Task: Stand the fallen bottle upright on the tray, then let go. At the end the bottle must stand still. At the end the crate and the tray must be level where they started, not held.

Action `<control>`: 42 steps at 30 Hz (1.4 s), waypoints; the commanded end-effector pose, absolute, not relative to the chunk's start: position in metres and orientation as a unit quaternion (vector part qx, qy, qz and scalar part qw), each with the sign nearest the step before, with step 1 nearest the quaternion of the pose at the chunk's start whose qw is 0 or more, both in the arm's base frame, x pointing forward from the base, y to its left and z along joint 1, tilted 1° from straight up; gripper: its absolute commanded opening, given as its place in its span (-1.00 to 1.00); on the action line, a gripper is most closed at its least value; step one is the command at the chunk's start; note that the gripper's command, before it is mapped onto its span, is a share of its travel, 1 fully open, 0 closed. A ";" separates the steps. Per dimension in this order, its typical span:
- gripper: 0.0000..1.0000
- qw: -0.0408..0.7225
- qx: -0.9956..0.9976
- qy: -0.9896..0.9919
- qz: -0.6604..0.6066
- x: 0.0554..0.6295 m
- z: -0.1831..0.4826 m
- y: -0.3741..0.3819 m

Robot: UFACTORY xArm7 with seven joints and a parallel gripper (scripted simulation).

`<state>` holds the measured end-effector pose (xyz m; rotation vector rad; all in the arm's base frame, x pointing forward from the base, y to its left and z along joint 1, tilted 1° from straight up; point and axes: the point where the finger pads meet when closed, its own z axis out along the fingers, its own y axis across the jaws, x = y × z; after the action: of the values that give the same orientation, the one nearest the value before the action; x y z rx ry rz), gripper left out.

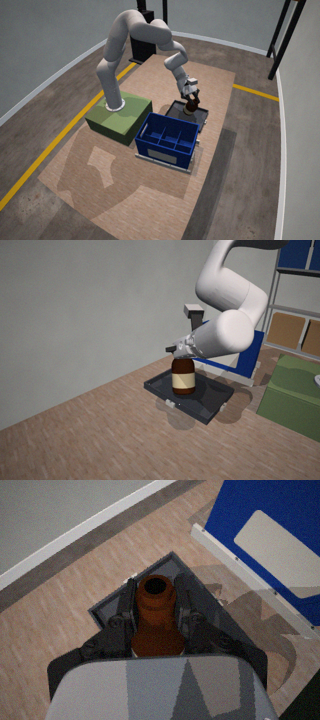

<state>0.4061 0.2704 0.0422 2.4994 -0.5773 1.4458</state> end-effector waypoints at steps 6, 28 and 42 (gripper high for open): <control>1.00 0.097 0.844 -0.196 0.490 0.407 0.044 0.271; 1.00 0.097 0.844 -0.196 0.490 0.407 0.044 0.271; 1.00 0.097 0.844 -0.196 0.490 0.407 0.044 0.271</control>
<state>0.4061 0.2704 0.0423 2.4994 -0.5774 1.4461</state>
